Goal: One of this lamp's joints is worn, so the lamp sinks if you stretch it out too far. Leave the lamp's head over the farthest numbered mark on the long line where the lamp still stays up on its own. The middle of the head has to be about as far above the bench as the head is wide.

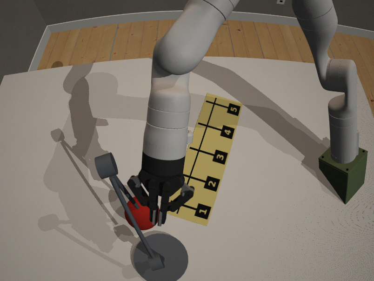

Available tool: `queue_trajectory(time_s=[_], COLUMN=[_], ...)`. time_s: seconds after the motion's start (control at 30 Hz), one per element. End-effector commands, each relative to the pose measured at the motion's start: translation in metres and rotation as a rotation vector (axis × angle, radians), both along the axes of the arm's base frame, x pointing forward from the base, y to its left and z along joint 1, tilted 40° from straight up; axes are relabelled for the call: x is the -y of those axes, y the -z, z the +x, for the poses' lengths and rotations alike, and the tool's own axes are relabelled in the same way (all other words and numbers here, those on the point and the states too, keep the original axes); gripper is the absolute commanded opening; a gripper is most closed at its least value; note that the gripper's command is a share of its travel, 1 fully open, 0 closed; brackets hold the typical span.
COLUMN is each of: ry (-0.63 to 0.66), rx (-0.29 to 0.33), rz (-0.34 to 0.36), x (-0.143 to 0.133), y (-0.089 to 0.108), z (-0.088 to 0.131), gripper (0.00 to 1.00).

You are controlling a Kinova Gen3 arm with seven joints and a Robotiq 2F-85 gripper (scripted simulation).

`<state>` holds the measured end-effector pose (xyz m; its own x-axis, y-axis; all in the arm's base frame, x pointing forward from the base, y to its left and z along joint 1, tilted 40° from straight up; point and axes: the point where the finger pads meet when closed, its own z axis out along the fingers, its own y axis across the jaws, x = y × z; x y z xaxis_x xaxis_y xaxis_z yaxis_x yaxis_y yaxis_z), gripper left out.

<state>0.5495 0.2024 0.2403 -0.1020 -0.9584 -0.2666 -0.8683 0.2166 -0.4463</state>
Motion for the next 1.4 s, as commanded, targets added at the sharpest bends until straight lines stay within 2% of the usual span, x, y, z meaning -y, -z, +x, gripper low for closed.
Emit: queue_trajectory(time_s=[0.0, 0.5, 1.0, 1.37], ry=[-0.001, -0.001, -0.001, 0.001], rx=[0.001, 0.001, 0.001, -0.005], rz=[0.001, 0.001, 0.001, -0.004], x=[-0.001, -0.001, 0.013, 0.016], y=[-0.001, -0.001, -0.074, -0.088], z=[0.000, 0.000, -0.009, -0.011], gripper=[1.00, 1.00, 1.00, 1.00])
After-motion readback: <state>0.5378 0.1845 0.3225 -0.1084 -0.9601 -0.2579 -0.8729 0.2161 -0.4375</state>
